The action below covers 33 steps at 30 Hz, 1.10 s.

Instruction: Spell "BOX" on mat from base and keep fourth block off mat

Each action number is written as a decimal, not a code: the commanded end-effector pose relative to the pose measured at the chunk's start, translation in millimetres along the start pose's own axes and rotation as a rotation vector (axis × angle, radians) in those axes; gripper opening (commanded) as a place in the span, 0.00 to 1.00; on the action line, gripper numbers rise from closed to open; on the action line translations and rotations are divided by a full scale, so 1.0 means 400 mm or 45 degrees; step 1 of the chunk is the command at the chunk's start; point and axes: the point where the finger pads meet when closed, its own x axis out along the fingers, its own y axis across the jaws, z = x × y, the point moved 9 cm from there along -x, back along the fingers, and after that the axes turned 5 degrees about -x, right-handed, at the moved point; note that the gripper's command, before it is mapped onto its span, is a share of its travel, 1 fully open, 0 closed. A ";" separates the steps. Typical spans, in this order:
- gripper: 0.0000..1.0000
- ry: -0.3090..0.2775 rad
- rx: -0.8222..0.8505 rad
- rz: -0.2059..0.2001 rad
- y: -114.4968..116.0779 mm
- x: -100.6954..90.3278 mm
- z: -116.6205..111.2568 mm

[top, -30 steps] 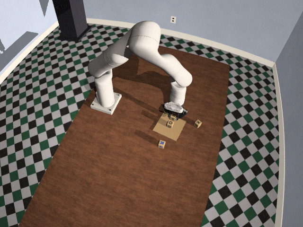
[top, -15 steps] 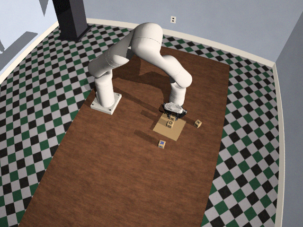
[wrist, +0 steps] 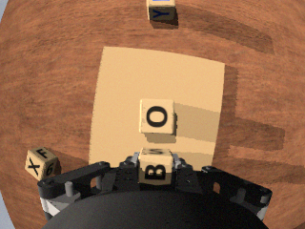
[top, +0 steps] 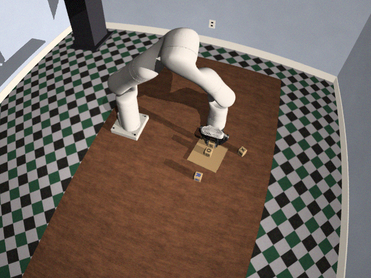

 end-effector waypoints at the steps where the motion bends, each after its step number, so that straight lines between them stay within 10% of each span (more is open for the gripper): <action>1: 0.26 0.000 0.000 -0.002 -0.002 -0.001 0.000; 33: 0.26 0.000 0.000 -0.002 -0.003 0.006 -0.001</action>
